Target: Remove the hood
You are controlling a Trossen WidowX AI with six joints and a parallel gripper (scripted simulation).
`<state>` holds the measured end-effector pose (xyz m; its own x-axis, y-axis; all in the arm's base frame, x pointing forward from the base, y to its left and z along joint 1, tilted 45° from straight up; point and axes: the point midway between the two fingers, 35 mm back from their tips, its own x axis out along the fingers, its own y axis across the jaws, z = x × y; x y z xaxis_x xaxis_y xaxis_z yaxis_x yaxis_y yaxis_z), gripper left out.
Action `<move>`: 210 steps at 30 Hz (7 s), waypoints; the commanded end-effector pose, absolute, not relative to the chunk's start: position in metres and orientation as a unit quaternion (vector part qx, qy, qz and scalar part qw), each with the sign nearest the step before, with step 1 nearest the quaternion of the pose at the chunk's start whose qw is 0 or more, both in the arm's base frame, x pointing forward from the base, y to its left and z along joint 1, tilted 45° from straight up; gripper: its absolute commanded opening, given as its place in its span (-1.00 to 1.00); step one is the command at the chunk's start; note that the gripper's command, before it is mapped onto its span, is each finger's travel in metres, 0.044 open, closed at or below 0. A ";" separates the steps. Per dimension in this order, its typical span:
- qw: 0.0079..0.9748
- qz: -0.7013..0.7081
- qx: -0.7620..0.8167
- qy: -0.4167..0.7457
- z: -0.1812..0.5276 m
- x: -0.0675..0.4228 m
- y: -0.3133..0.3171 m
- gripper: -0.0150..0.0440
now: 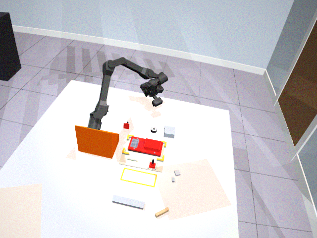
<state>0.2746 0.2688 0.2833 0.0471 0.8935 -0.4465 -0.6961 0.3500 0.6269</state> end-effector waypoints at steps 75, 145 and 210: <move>0.674 0.244 0.293 0.632 0.034 0.345 0.069 1.00; 0.674 0.245 0.294 0.632 0.006 0.347 0.097 1.00; 0.675 0.246 0.293 0.631 0.021 0.346 0.083 -0.49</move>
<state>0.3451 0.0850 0.0169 0.0778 0.7014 -0.7085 0.0445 0.7075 0.7053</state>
